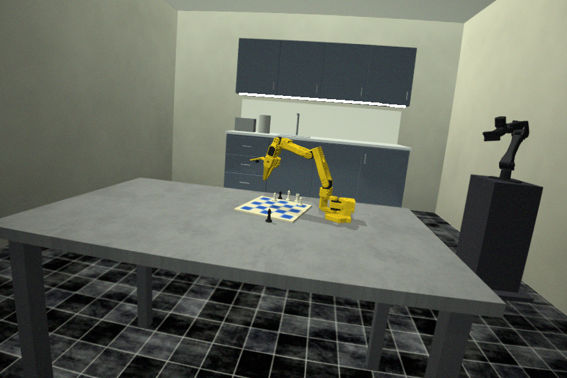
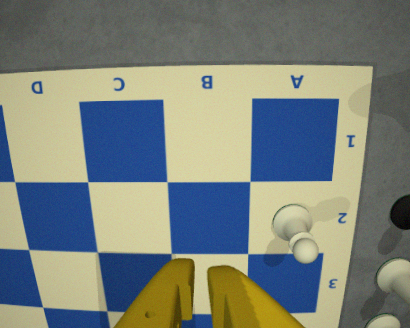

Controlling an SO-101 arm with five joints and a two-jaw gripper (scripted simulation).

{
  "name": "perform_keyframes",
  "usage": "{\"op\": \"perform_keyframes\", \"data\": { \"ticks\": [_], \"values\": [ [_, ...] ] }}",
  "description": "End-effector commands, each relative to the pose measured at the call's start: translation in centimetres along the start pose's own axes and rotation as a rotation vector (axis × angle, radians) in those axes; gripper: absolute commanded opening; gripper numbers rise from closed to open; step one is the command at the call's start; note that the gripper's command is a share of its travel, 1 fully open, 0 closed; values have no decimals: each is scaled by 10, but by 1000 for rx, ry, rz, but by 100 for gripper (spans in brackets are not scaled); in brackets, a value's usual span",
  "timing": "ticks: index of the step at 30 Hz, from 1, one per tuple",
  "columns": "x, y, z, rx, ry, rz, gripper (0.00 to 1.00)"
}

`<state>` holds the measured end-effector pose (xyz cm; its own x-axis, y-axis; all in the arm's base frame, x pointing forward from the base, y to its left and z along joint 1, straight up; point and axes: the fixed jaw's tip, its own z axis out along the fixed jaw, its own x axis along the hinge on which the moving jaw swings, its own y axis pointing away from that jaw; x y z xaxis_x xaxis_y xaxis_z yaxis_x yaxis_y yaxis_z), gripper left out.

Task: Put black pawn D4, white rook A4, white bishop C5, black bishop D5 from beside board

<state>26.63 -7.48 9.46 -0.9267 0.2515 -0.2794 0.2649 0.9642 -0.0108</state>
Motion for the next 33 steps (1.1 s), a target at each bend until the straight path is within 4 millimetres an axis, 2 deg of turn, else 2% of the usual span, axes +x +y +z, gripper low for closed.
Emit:
{"op": "perform_keyframes", "data": {
  "ticks": [1,22,27,33],
  "values": [
    [0,-2,-2,2,-10,15,0],
    [-1,-2,-8,1,-9,15,0],
    [1,-2,-1,1,-10,15,0],
    [5,-2,15,1,-10,15,0]
  ]
}}
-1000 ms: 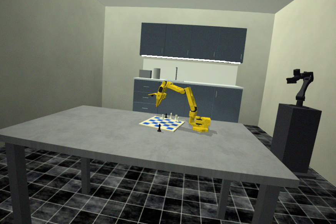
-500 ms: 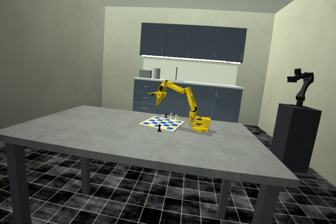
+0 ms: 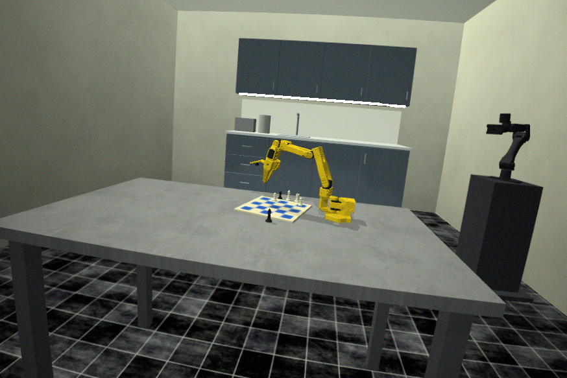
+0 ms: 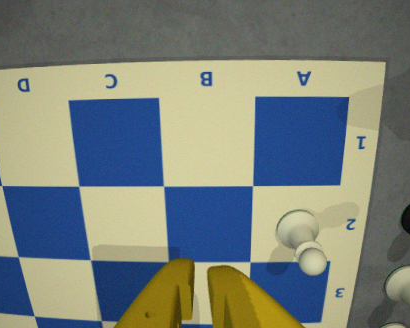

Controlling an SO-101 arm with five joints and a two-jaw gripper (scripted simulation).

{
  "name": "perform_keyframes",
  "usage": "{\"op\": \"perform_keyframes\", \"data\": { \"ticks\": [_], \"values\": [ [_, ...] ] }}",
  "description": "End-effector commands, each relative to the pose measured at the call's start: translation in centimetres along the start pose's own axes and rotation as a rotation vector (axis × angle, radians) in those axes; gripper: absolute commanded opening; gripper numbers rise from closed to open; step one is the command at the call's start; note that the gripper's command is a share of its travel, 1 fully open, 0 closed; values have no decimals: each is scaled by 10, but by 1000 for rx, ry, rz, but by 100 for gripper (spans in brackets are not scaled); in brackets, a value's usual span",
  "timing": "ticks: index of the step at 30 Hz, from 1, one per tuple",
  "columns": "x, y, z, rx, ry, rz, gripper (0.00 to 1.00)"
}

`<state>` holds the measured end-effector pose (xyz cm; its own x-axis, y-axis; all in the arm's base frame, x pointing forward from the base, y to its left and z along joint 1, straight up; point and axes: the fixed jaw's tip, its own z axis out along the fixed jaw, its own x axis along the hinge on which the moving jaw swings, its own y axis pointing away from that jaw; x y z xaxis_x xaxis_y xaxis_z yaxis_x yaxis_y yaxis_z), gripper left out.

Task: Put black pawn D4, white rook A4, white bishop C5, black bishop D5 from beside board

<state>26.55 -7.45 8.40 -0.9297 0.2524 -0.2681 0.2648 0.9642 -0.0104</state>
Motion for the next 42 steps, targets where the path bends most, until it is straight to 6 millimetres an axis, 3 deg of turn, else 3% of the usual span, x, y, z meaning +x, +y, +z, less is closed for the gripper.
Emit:
{"op": "perform_keyframes", "data": {
  "ticks": [1,17,42],
  "values": [
    [1,-2,5,2,-21,15,0],
    [11,-2,47,2,-21,15,0],
    [17,-1,54,2,-21,14,0]
  ]
}}
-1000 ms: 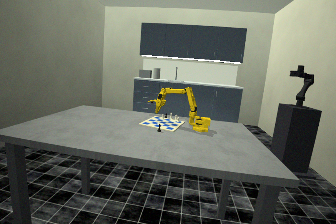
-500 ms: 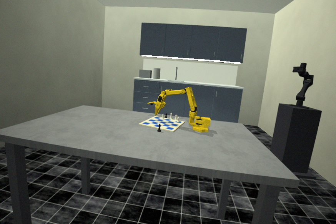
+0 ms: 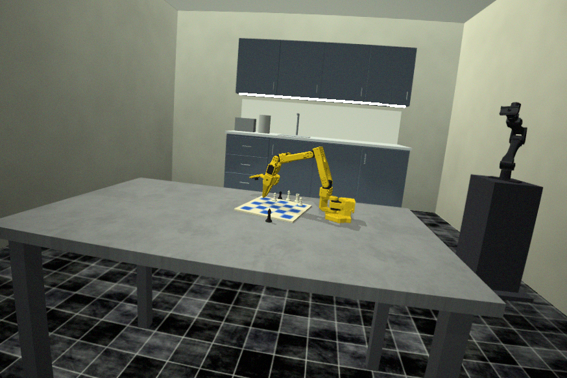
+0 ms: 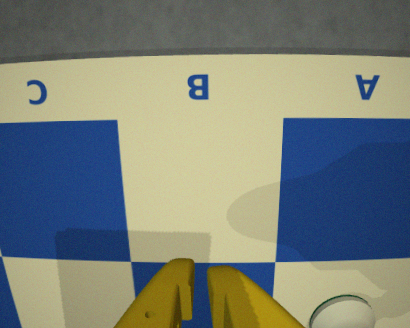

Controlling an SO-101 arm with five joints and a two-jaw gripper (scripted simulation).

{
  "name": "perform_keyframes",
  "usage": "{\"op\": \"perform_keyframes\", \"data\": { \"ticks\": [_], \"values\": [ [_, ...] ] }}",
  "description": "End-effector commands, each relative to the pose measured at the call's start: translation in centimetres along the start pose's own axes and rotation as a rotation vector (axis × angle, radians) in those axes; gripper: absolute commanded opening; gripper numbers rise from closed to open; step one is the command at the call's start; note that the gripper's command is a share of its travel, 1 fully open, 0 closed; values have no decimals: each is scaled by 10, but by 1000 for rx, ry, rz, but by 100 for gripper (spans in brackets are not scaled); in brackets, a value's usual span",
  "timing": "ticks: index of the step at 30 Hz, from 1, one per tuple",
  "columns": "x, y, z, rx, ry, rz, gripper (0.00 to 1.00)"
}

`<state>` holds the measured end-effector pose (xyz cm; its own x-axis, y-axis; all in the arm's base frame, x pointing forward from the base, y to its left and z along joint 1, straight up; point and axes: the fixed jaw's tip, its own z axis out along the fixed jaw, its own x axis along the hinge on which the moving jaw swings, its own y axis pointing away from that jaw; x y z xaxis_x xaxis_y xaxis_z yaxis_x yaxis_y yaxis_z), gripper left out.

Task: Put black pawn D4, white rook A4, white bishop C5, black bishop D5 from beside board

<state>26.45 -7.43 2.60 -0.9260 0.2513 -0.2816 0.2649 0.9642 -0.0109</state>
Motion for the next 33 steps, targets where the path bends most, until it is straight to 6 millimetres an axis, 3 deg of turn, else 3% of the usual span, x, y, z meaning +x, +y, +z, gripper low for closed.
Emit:
{"op": "perform_keyframes", "data": {
  "ticks": [1,28,33],
  "values": [
    [0,-2,-1,1,-7,14,0],
    [0,-2,-2,1,-7,14,0],
    [-2,-2,-10,1,-7,14,0]
  ]
}}
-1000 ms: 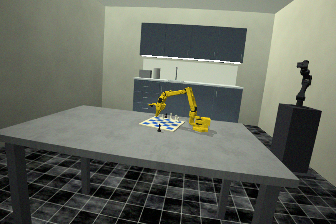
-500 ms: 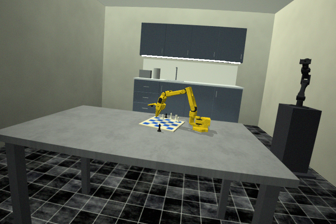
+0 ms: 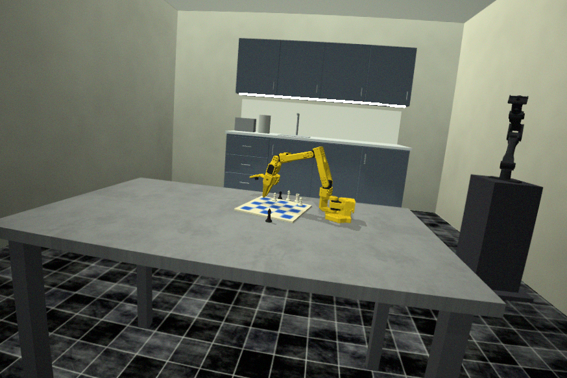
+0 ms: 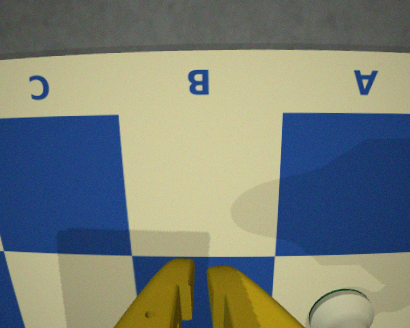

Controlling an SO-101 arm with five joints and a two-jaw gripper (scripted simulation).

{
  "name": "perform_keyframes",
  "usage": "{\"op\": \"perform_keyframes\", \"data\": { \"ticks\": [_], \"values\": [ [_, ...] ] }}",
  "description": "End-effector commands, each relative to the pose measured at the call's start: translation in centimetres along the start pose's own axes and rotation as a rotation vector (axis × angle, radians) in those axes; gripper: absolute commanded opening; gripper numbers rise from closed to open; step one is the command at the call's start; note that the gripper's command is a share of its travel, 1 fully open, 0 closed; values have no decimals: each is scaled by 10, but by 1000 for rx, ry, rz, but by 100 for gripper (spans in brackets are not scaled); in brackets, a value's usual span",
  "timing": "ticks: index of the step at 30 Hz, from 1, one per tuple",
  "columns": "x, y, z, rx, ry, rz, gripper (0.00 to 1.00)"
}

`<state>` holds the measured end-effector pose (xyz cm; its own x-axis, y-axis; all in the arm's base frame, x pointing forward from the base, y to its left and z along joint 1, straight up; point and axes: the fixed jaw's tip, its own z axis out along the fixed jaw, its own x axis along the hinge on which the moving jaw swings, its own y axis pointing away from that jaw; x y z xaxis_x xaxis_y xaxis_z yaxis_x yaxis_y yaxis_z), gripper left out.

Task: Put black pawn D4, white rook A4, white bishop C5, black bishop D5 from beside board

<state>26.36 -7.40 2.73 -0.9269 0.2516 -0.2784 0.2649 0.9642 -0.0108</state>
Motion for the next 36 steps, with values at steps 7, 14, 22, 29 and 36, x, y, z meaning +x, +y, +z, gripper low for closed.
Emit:
{"op": "perform_keyframes", "data": {
  "ticks": [7,14,22,29,36],
  "values": [
    [-9,-2,-34,1,-10,14,0],
    [-14,-2,-54,1,-10,14,0],
    [-18,-3,-68,1,-10,14,0],
    [-17,-6,-67,5,-10,28,0],
    [-8,-61,-54,62,-9,237,6]
  ]
}}
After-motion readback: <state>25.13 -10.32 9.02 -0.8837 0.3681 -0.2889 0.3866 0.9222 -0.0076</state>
